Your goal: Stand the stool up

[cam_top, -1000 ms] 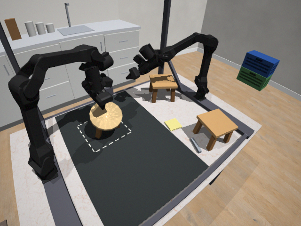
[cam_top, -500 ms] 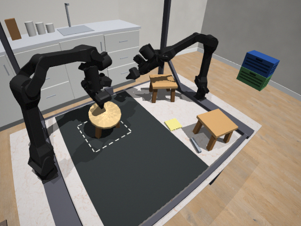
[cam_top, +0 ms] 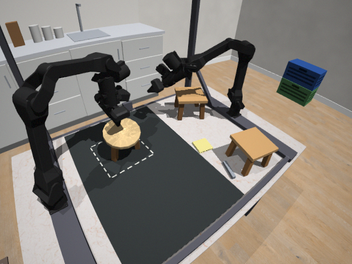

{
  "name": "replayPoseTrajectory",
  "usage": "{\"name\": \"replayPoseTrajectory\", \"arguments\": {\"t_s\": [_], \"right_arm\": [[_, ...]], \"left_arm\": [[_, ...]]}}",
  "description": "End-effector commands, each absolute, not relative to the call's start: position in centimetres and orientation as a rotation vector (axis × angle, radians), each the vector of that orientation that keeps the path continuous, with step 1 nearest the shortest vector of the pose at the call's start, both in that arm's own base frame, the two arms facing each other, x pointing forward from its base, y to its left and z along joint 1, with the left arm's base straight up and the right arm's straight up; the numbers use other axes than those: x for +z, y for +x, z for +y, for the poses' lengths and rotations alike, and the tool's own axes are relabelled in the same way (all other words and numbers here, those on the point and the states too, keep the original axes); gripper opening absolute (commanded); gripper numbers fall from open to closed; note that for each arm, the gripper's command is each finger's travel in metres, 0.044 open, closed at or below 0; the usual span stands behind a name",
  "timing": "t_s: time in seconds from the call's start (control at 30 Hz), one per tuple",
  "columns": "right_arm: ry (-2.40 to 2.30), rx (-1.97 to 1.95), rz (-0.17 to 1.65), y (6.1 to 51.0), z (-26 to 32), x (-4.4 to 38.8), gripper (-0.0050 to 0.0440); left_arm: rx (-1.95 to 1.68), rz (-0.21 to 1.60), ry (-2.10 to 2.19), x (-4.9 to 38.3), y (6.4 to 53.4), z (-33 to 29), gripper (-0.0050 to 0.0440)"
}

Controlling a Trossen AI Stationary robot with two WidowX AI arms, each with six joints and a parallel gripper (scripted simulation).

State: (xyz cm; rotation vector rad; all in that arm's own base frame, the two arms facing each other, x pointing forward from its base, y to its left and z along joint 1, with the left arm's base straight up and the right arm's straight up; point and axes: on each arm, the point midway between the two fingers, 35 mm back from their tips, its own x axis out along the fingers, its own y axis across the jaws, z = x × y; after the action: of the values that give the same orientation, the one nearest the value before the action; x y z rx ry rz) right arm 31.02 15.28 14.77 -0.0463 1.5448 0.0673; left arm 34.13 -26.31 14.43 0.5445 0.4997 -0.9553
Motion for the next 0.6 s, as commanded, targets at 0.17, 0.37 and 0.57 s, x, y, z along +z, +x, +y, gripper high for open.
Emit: {"name": "replayPoseTrajectory", "arguments": {"t_s": [0.17,0.37,0.57], "right_arm": [[-0.046,0.049,1.555,31.1,15.77,14.42,0.0276],[-0.045,0.044,1.561,31.1,15.49,14.27,0.0276],[-0.045,0.044,1.561,31.1,15.49,14.27,0.0276]], "left_arm": [[-0.951,0.466,0.539,15.75,34.3,-26.45,0.04],[-0.951,0.466,0.539,15.75,34.3,-26.45,0.04],[-0.951,0.466,0.539,15.75,34.3,-26.45,0.04]]}}
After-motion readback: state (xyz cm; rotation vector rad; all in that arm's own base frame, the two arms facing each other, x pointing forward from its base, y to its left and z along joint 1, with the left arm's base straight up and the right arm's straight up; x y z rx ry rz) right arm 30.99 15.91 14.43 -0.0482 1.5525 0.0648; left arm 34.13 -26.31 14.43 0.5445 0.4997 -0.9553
